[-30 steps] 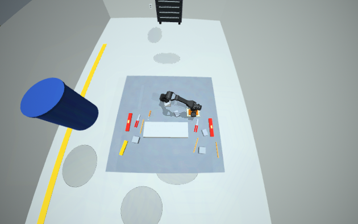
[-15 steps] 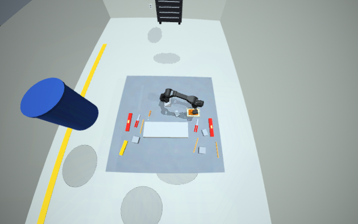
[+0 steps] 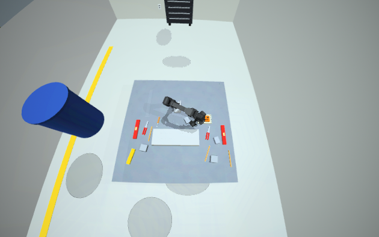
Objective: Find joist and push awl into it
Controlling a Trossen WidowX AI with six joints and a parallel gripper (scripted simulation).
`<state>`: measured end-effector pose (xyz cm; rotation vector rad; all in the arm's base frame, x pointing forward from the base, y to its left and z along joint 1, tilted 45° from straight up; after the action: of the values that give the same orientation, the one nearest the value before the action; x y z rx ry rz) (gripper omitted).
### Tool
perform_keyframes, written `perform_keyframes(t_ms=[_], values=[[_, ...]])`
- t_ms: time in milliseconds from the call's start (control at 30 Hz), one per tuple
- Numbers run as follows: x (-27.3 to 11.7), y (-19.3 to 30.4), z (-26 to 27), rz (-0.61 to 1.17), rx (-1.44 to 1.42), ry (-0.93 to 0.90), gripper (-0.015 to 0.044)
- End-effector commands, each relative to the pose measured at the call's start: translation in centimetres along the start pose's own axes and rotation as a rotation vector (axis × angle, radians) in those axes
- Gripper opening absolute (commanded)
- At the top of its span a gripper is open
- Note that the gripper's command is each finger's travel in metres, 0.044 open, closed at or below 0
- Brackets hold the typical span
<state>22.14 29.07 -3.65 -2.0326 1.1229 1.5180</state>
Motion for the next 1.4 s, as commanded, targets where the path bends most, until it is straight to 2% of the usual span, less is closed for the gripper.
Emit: perform_keyframes(t_ms=[0, 333, 733, 1100, 1367], values=[[-2.0, 0.8, -6.6, -0.021, 0.431, 0.013, 0.044], [-5.1, 4.7, -17.9, -0.084, 1.23, 0.03, 0.044], [-7.3, 14.1, -27.9, -0.205, 2.217, 0.07, 0.044], [-8.4, 25.1, -32.1, -0.439, 3.124, 0.126, 0.044], [-8.9, 32.8, -31.8, -0.786, 3.749, 0.166, 0.044]])
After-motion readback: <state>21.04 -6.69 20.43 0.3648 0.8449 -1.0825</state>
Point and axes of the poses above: the point midway between the two fingers, 35 mm back from their tips, its own x axis out along the fingers, its own z axis across the jaws, y = z × x, the point moved 4 cm from there along -x, back along the fingers, and after that the axes turned 3 degrees about x, right-handed, at the moved point
